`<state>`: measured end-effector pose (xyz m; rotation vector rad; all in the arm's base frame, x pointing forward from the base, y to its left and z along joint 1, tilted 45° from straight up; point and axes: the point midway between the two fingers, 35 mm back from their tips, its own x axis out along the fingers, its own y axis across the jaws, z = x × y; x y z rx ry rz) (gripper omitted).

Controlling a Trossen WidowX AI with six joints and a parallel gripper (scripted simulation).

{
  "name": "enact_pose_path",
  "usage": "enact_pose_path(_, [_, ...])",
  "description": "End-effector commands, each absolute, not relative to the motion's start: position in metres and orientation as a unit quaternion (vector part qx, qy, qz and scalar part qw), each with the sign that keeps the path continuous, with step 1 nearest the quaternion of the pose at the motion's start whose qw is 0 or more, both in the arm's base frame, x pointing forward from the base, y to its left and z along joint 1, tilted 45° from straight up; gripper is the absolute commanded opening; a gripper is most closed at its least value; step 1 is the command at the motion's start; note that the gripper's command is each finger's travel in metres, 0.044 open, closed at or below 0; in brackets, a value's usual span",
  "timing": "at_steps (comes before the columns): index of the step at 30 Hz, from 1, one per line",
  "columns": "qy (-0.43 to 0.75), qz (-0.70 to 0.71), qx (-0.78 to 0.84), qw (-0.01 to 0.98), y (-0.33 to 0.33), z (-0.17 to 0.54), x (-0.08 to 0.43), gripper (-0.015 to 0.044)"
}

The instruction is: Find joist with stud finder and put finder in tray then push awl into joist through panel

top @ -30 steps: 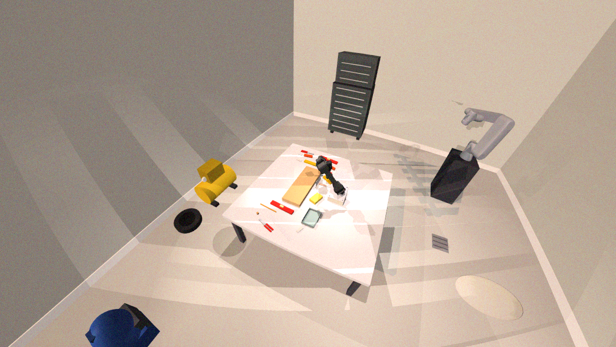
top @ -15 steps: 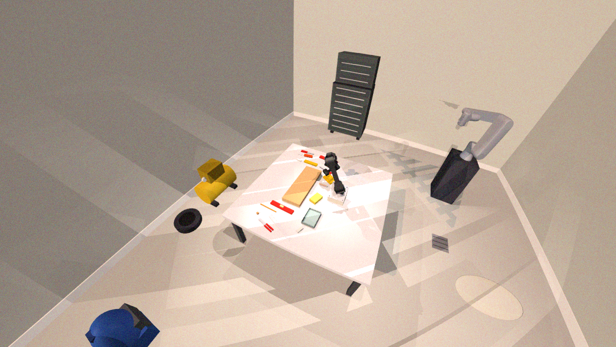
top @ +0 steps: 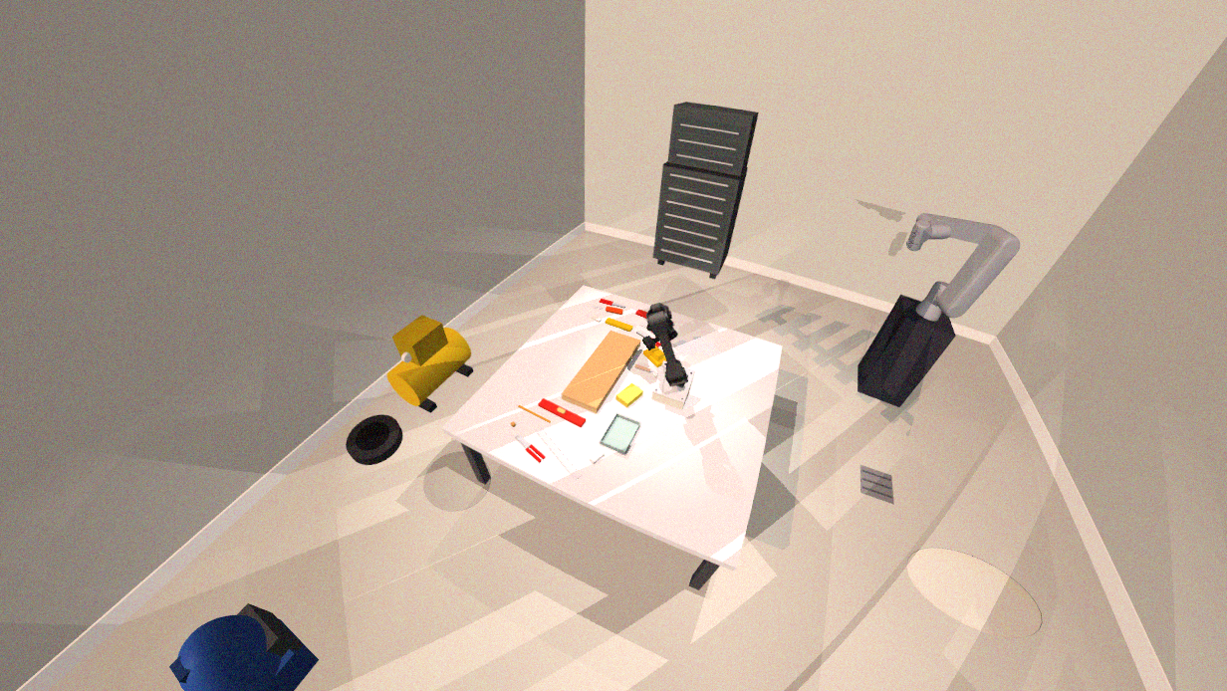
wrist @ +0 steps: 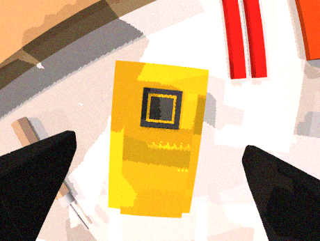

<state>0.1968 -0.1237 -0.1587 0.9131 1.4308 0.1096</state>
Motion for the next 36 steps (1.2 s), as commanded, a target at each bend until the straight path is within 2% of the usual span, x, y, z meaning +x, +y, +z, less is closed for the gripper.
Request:
enact_pose_path(1, [0.633, 0.050, 0.408, 0.656, -0.117, -0.164, 0.196, 0.0440])
enact_pose_path(26, [0.633, 0.051, 0.408, 0.656, -0.089, -0.191, 0.193, 0.0440])
enact_pose_path(30, [0.633, 0.051, 0.408, 0.656, -0.089, -0.191, 0.193, 0.0335])
enact_pose_path(36, [0.633, 0.051, 0.408, 0.656, -0.089, -0.191, 0.193, 0.0295])
